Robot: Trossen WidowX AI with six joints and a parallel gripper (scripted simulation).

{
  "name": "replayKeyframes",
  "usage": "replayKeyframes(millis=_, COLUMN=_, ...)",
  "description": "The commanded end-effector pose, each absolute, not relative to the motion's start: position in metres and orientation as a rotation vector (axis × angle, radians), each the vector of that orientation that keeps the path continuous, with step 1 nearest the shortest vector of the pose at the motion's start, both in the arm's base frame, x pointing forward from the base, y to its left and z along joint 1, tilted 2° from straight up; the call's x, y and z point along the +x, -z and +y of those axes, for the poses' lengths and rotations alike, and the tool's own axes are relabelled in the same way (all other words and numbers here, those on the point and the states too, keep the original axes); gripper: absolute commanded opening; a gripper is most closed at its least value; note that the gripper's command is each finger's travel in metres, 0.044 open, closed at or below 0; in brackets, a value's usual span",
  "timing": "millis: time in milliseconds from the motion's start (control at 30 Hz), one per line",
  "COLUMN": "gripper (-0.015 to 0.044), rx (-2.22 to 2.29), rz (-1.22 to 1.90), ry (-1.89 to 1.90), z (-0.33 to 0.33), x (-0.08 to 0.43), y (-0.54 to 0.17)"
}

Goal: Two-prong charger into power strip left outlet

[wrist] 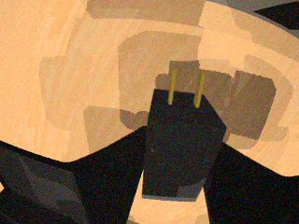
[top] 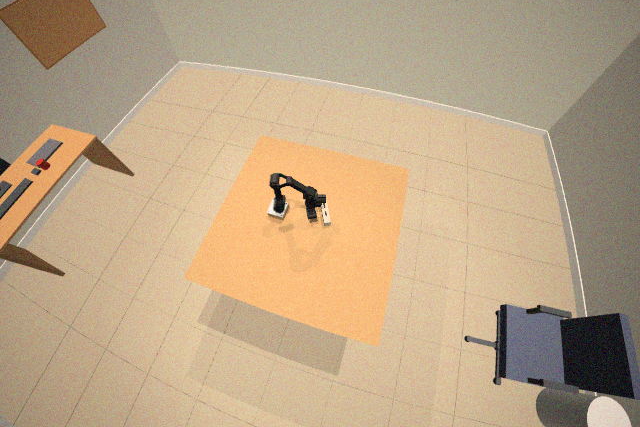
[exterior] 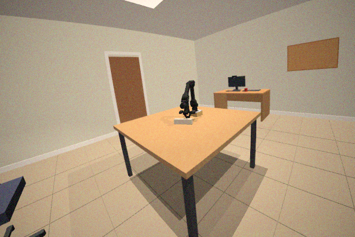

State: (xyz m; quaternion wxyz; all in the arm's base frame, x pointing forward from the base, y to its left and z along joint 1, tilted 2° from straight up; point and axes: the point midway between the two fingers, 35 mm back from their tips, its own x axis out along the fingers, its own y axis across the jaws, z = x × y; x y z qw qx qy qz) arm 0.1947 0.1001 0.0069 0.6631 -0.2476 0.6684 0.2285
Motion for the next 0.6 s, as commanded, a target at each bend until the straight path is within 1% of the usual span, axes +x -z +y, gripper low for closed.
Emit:
replayKeyframes(millis=0, gripper=0.0000, rx=-0.548, rz=1.506, ry=-0.512, z=0.107, x=0.201, y=-0.008)
replayKeyframes(millis=567, gripper=0.0000, rx=-0.530, rz=1.510, ry=-0.497, z=0.126, x=0.215, y=-0.007)
